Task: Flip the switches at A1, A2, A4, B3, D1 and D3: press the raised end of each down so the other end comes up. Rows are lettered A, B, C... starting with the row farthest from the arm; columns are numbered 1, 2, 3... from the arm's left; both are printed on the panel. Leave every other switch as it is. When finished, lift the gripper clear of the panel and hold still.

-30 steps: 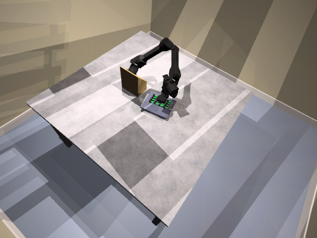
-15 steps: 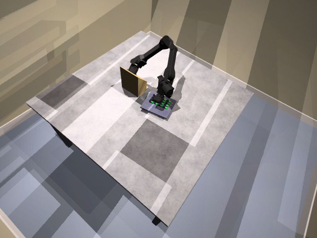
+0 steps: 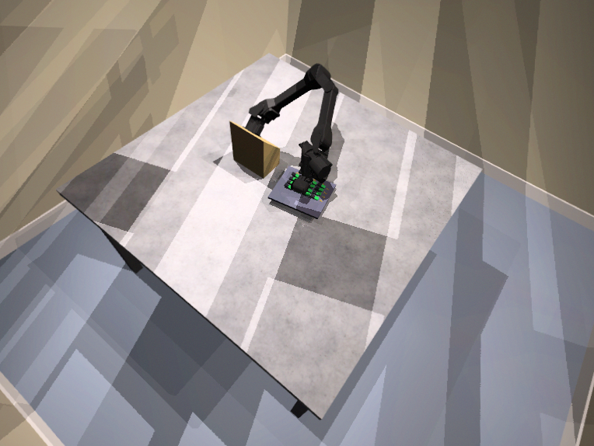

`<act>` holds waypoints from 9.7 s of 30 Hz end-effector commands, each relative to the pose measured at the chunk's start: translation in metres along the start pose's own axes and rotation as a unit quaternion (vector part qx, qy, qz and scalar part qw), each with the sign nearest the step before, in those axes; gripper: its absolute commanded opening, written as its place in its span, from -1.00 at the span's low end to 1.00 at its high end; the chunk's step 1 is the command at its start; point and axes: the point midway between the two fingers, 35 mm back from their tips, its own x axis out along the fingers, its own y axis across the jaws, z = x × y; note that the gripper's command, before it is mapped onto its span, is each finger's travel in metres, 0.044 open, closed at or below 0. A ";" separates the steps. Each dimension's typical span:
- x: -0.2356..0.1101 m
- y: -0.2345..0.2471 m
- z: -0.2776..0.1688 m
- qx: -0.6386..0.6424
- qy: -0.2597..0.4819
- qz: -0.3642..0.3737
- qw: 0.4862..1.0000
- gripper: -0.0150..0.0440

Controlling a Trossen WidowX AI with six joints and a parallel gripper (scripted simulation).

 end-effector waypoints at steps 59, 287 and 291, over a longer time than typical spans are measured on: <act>0.010 0.001 -0.002 0.003 0.001 0.003 1.000 -0.49; -0.015 -0.001 -0.060 0.003 0.024 0.000 1.000 -0.49; -0.057 0.000 -0.061 0.004 0.016 0.001 1.000 -0.49</act>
